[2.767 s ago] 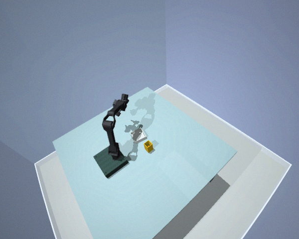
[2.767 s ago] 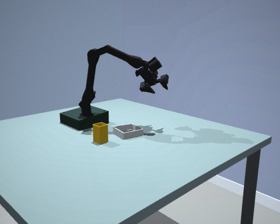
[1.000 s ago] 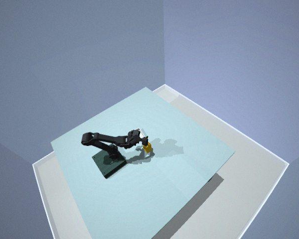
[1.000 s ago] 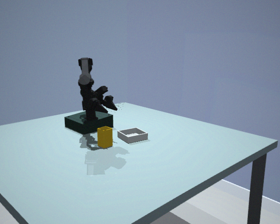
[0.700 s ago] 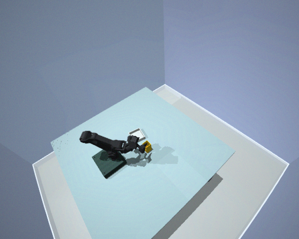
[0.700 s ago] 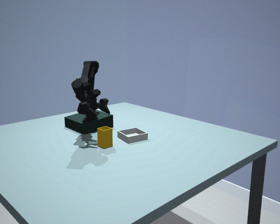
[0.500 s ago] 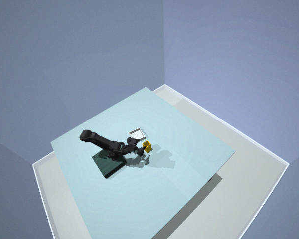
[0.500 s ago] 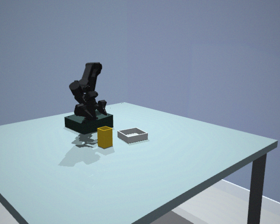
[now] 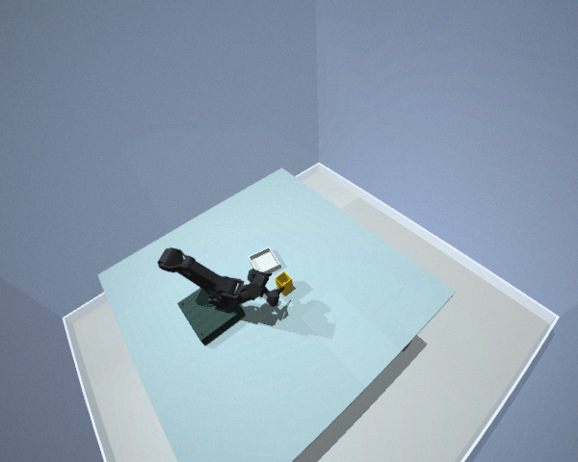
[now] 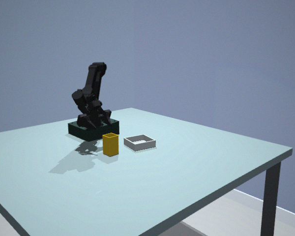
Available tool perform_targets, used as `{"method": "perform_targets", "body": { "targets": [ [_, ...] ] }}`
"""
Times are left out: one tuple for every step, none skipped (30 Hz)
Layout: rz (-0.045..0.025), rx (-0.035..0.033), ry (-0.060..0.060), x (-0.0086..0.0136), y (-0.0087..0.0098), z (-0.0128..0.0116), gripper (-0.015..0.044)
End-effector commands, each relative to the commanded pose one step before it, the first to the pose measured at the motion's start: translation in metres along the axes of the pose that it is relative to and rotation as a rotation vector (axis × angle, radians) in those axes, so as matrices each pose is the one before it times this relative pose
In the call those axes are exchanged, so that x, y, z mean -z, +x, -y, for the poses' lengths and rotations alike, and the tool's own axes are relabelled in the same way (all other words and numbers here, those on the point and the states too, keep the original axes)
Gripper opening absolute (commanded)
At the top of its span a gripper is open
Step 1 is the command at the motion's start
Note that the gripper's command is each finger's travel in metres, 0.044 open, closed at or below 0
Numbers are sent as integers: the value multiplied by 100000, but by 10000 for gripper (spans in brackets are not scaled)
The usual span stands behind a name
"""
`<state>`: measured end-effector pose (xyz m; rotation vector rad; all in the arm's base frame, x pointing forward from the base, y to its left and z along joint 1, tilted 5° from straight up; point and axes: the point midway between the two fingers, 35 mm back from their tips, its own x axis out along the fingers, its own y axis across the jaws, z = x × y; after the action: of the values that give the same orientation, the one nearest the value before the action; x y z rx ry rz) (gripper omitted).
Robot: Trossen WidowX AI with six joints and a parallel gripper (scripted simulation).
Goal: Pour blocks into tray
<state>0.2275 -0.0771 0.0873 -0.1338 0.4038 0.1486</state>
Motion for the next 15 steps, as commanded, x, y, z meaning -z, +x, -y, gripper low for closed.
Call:
{"method": "perform_targets", "body": {
  "targets": [
    [-682, -646, 1122, 1336, 522, -137, 440],
    [-38, -25, 55, 206, 100, 10, 440],
    [-39, -25, 55, 206, 96, 5, 440],
    [-39, -25, 56, 206, 92, 0, 440],
    [-39, -25, 56, 205, 88, -5, 440],
    [-39, -25, 57, 205, 84, -10, 440],
    [-39, -26, 57, 204, 80, -14, 440],
    [-39, -26, 58, 203, 76, -19, 440],
    [-40, -26, 58, 202, 72, -24, 440],
    [-40, -26, 59, 201, 68, -28, 440],
    [-40, -27, 59, 199, 64, -33, 440],
    [-40, -27, 60, 198, 60, -37, 440],
    [-40, -27, 60, 196, 56, -42, 440],
    [-40, -27, 61, 194, 52, -46, 440],
    [-40, -27, 61, 192, 48, -50, 440]
  ]
}}
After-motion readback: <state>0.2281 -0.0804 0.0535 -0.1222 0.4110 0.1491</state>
